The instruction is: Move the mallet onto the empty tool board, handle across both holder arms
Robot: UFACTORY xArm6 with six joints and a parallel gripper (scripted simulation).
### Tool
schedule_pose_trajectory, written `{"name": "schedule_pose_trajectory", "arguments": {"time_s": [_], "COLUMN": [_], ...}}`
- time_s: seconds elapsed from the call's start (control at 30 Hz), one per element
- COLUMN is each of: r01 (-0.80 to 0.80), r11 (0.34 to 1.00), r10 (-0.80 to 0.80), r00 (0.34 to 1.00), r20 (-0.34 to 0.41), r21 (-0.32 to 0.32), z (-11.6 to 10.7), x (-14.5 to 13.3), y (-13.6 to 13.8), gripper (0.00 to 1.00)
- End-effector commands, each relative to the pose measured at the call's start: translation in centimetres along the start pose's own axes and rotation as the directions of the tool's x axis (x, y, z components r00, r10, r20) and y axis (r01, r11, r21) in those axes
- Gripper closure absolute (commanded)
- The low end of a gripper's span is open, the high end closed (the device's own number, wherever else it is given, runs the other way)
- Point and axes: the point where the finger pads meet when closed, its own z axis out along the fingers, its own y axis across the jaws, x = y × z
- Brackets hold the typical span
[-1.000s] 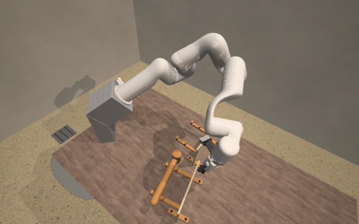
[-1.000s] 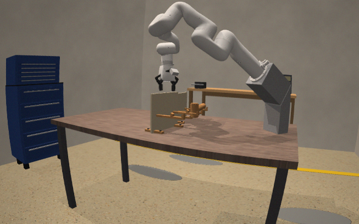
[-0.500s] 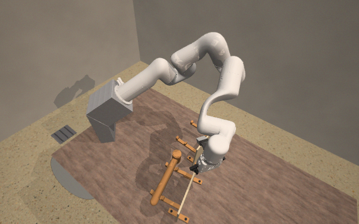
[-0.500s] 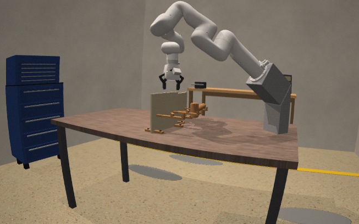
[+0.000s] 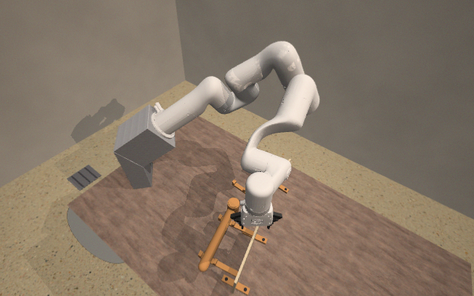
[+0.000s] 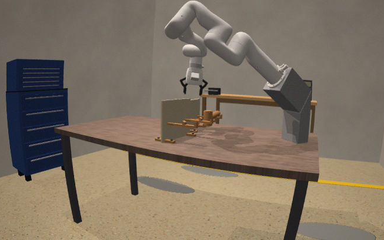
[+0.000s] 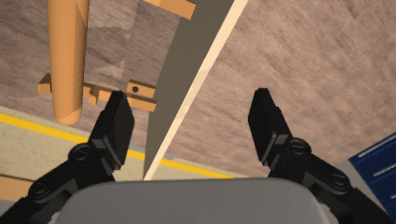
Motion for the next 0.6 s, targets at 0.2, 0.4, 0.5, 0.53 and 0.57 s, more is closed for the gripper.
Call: {"name": "schedule_pose_trajectory", "arguments": {"time_s": [0.2,0.4,0.5,0.53,0.57], "r01": [-0.307,-0.359,-0.381,-0.401,-0.422], "r11": [0.949,0.930,0.921,0.912,0.902], "r10": [0.313,0.366,0.389,0.409,0.431], "r00": [0.945,0.924,0.915,0.905,0.895], "r20": [0.094,0.107,0.111,0.115,0.119], "r21": [-0.066,-0.081,-0.085,-0.089,-0.093], "z": [-1.5,-1.8,-1.8,-1.9,-1.9], "x": [-0.5,-0.4,-0.3,-0.2,-0.1], "y": [-6.0,-7.1,-7.6,-8.0,-8.5], "gripper": [0.00,0.00,0.00,0.00,0.00]}}
